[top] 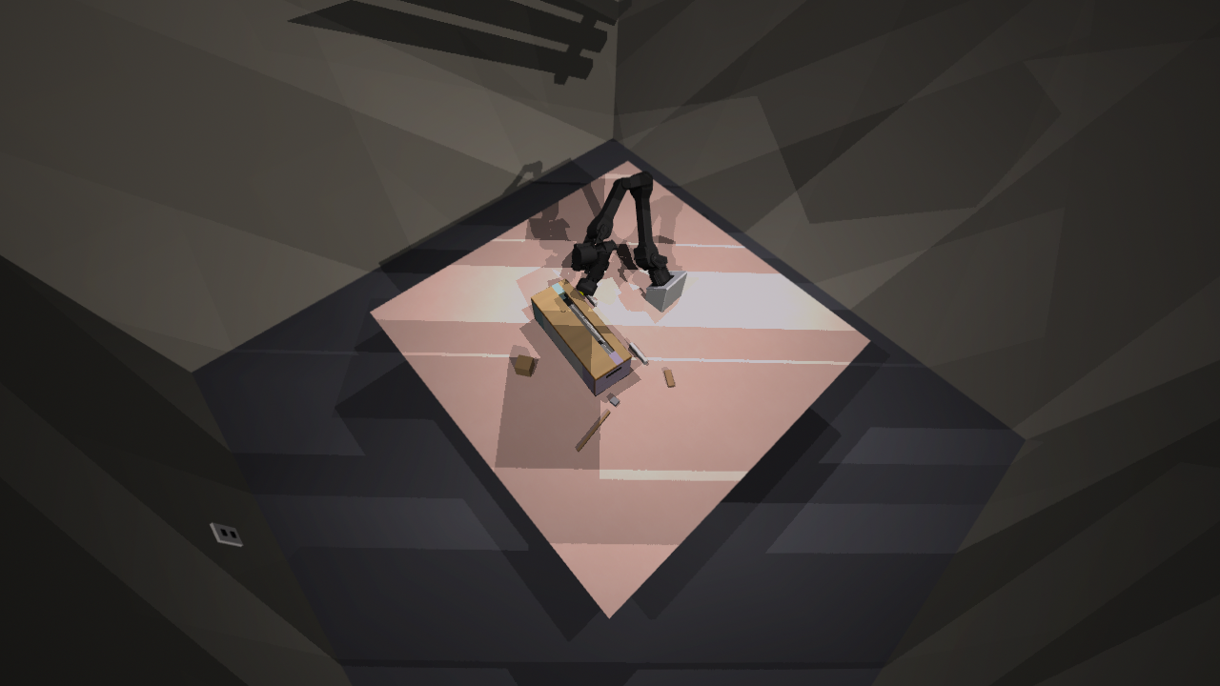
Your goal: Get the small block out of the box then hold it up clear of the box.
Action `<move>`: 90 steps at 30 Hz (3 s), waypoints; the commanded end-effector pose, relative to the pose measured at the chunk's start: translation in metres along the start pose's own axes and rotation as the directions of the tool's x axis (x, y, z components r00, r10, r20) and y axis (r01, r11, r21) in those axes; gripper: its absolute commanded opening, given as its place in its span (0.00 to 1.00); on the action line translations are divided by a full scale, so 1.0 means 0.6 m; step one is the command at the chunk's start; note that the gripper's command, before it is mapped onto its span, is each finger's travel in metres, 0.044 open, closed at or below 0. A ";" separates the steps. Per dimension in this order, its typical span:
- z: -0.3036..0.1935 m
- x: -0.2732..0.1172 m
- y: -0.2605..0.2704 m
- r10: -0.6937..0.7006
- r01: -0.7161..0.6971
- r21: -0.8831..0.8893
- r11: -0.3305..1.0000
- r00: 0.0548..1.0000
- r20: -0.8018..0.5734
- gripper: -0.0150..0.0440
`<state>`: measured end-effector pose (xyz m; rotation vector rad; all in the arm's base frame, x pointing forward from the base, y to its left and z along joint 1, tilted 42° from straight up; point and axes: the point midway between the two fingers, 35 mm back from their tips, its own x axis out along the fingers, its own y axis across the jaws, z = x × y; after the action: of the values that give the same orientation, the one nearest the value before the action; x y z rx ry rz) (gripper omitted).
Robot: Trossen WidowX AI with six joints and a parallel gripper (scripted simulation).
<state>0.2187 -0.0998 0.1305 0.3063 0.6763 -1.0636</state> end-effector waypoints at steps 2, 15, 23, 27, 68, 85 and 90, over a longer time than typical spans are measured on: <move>0.001 -0.008 0.004 -0.003 0.004 -0.207 0.978 1.000 0.008 0.25; -0.003 -0.023 0.008 -0.017 0.029 -0.683 0.730 1.000 0.024 0.25; -0.005 -0.033 0.010 -0.024 0.044 -0.885 0.463 0.999 0.037 0.25; -0.005 -0.038 0.011 -0.026 0.051 -0.950 0.309 0.999 0.045 0.25; -0.003 -0.093 0.023 -0.023 0.002 -0.160 -0.987 0.987 0.156 0.25; 0.001 -0.118 0.029 -0.001 -0.113 0.508 -0.854 0.977 0.215 0.25; 0.001 -0.119 0.029 0.000 -0.118 0.531 -0.839 0.976 0.217 0.25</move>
<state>0.2113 -0.0431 0.1735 2.3687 -1.2437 -1.0354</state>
